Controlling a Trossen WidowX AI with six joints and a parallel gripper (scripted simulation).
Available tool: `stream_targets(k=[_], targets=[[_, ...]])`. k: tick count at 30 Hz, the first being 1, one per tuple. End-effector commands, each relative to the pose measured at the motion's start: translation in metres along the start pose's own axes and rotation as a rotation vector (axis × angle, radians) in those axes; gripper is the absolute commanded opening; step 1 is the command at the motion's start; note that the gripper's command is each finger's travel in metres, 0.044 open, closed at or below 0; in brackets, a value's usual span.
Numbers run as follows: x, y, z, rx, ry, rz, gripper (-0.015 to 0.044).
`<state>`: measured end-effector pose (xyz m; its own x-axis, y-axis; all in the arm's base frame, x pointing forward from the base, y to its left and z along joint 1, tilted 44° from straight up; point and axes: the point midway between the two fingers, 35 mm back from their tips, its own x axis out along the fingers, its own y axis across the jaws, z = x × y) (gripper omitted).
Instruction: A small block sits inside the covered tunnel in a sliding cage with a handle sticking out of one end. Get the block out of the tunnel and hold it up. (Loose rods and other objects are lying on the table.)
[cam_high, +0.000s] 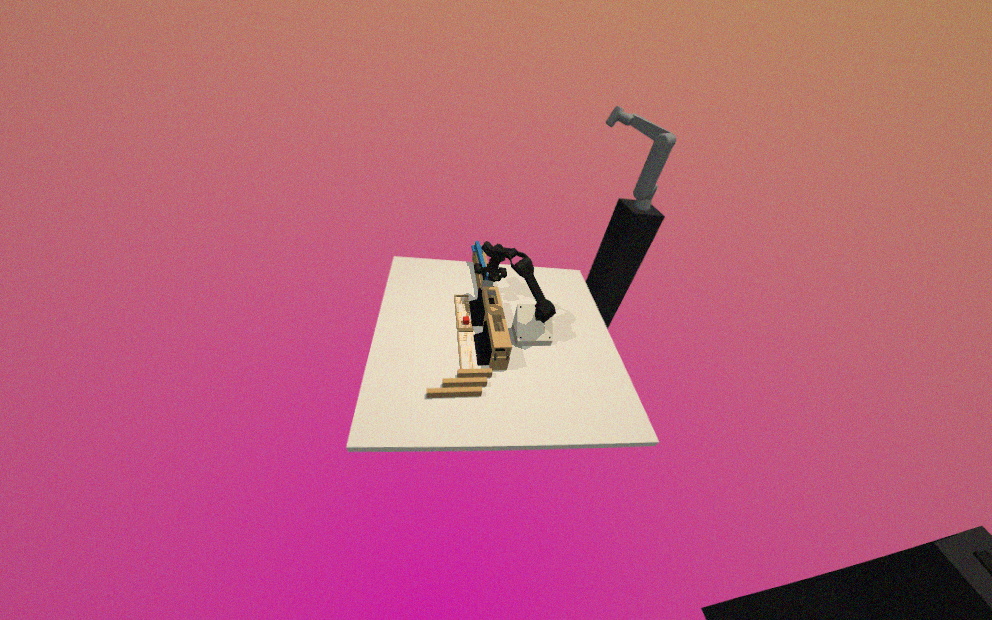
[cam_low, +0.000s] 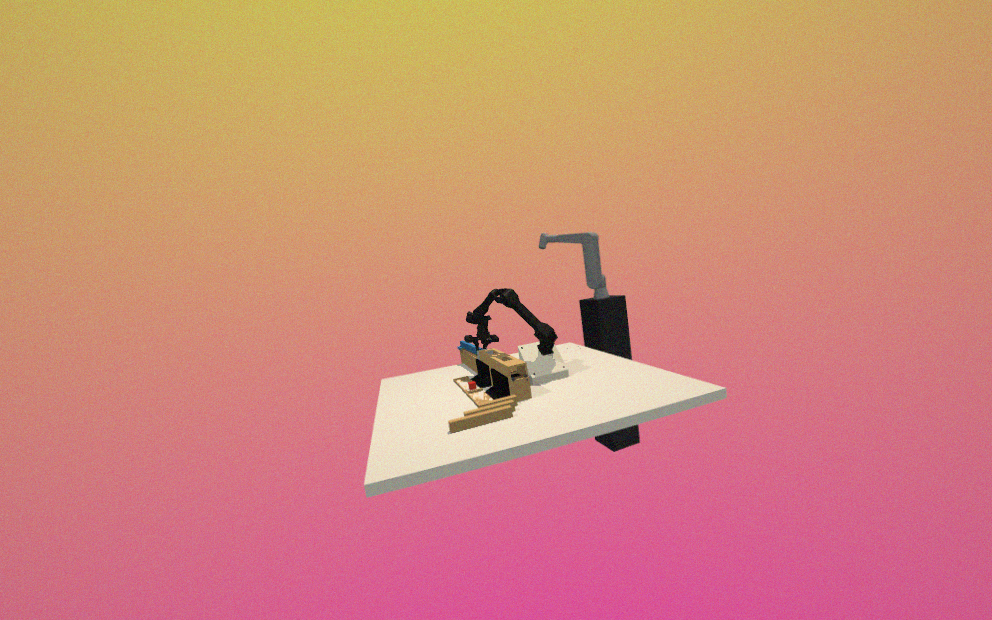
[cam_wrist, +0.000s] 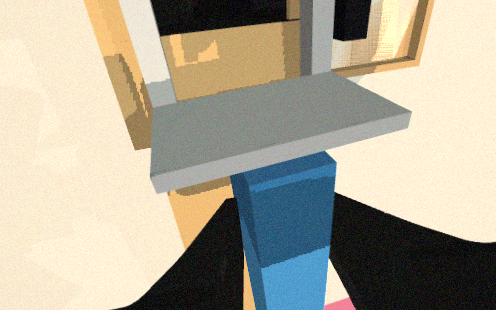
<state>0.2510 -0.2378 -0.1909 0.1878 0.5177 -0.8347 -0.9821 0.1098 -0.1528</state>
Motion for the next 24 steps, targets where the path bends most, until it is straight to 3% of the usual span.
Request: stream_targets(k=[1,10,18,24], targets=[[-0.002,0.0,0.0,0.002,0.002,0.001,0.021],[-0.036,-0.006,-0.007,0.011,0.003,-0.006,0.044],[-0.035,-0.005,0.013,0.012,0.001,-0.006,0.044],[-0.036,-0.005,0.009,0.01,0.004,-0.007,0.0282]])
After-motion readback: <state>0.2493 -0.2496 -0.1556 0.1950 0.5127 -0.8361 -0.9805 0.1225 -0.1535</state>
